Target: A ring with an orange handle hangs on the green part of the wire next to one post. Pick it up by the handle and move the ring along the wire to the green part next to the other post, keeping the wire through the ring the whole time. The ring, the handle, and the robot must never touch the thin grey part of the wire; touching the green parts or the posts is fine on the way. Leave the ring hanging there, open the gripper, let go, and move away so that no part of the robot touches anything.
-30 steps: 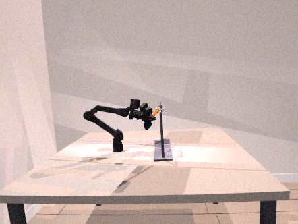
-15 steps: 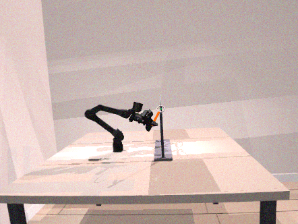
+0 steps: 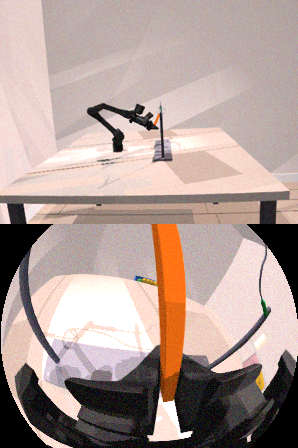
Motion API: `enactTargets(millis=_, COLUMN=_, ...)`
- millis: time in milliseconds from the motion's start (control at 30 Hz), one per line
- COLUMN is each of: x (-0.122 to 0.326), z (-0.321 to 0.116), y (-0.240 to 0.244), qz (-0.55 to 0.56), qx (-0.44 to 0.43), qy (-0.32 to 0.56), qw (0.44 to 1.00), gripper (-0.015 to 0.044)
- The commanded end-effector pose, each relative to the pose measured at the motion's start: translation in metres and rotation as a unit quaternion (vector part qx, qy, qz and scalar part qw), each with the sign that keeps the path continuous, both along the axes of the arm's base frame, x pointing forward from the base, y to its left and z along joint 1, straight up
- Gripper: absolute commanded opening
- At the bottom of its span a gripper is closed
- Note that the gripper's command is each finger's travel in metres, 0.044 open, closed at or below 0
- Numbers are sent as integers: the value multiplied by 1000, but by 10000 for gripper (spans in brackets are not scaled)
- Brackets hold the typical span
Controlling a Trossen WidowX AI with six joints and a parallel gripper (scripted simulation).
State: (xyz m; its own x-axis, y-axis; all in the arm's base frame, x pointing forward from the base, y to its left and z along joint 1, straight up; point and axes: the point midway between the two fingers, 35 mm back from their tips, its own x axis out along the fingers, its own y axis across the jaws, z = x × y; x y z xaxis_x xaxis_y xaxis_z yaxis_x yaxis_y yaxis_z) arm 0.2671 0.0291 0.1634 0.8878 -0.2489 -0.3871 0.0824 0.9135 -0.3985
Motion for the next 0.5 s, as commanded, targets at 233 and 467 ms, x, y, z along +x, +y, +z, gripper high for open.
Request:
enactTargets(millis=233, x=0, z=-7, y=33, qz=1, qx=99, qy=2, qw=995, gripper=-150)
enactTargets(millis=467, x=-1, z=-8, y=50, qz=1, qx=142, qy=3, qw=990, gripper=-150)
